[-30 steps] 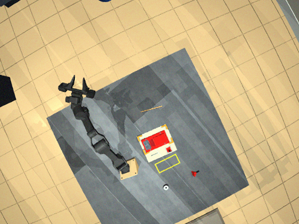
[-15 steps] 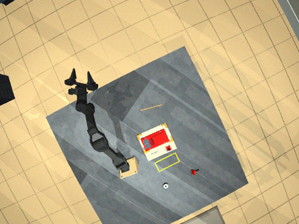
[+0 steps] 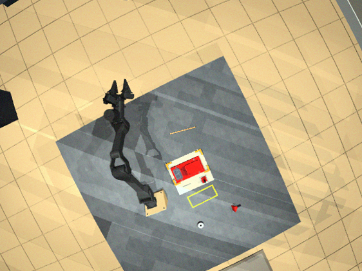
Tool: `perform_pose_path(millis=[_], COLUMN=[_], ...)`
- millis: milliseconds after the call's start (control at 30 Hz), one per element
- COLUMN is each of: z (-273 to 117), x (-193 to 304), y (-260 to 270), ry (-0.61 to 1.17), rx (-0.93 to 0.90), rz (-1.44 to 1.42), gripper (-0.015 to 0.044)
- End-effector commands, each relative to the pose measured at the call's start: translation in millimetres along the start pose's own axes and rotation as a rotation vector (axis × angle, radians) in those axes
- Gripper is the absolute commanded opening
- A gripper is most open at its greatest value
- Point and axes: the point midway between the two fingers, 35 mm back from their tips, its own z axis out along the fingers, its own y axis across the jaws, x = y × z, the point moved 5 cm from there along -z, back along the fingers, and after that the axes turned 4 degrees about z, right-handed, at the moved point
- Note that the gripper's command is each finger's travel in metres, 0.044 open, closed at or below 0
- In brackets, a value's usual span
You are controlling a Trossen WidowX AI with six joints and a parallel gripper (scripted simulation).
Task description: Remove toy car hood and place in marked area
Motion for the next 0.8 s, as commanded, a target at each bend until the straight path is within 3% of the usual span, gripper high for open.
perform_pose_path(millis=[0, 400, 767], z=[5, -5, -46], x=[45, 157, 235], y=[-14, -80, -167], ry=[0.125, 0.516, 0.901], rx=[-0.057, -0.166, -0.176], rz=[-0.134, -0.347, -0.383], gripper=[0.044, 0.044, 0.044])
